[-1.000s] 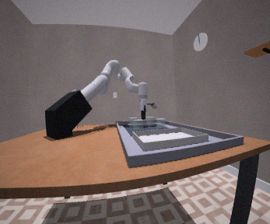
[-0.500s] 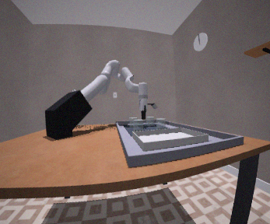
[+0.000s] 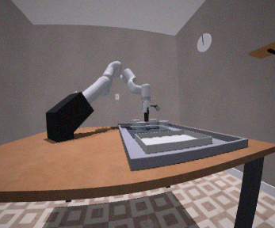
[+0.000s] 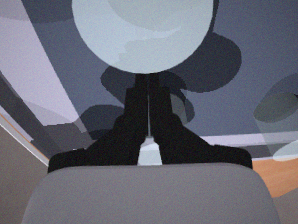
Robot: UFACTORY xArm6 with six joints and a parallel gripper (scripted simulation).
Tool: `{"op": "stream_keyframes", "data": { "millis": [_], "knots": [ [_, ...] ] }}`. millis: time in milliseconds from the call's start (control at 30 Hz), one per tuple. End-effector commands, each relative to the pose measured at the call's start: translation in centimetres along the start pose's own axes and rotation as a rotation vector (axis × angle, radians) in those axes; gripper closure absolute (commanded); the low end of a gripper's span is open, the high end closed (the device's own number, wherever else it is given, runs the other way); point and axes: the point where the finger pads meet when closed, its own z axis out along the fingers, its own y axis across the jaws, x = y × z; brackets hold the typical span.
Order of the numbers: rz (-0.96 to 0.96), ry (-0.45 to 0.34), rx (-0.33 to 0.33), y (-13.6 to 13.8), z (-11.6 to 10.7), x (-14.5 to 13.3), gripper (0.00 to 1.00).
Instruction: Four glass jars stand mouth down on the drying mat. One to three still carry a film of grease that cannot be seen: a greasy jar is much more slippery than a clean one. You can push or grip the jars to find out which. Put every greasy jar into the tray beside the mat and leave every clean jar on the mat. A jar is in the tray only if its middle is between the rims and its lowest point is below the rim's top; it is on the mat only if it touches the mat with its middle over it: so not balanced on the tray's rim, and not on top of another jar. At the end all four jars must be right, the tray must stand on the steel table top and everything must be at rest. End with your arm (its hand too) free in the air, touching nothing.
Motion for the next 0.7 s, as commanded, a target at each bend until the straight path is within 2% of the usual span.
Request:
{"op": "stream_keyframes", "data": {
  "millis": [0, 667],
  "knots": [
    [-0.001, 0.002, 0.000, -0.01, -0.06, 0.16, 1.00],
    [-0.001, 0.002, 0.000, -0.01, -0.06, 0.40, 1.00]
  ]
}}
